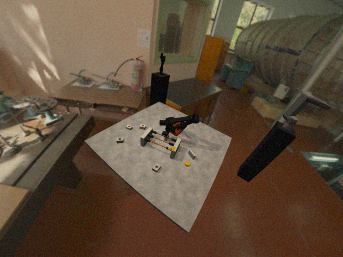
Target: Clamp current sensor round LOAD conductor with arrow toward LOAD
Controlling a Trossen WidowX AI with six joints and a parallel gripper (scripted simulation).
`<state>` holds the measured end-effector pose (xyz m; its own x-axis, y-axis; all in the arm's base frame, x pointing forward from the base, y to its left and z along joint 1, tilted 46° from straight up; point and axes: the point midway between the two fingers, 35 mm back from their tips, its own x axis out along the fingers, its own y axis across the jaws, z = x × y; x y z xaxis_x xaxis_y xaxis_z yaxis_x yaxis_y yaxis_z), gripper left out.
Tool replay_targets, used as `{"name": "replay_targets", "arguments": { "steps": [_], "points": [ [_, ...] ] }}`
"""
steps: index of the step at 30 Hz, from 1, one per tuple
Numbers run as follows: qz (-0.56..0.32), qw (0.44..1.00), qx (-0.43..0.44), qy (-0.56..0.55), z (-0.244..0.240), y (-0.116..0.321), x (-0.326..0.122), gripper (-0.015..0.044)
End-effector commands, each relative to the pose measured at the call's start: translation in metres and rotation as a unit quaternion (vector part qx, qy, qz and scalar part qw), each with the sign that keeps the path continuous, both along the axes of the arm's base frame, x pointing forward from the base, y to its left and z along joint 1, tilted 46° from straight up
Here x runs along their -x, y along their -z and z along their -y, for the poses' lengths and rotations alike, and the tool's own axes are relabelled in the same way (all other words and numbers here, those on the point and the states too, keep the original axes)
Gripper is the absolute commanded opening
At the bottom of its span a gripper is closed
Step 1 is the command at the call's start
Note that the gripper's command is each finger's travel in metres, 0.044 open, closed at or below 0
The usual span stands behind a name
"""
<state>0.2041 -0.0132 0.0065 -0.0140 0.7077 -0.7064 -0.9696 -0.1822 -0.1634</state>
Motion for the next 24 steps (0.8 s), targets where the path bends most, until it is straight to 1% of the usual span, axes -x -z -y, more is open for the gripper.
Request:
{"name": "replay_targets", "arguments": {
  "steps": [1, 5, 6, 24],
  "points": [
    [0.0, 1.0, 0.0, -0.001, 0.001, -0.001, 0.0, 0.0115],
    [0.0, 1.0, 0.001, 0.0, 0.009, -0.007, -0.003, 0.001],
    [0.0, 1.0, 0.002, 0.0, 0.012, -0.01, -0.003, 0.0],
    [-0.002, 1.0, 0.001, 0.001, 0.072, -0.068, -0.01, 0.0]
  ]
}}
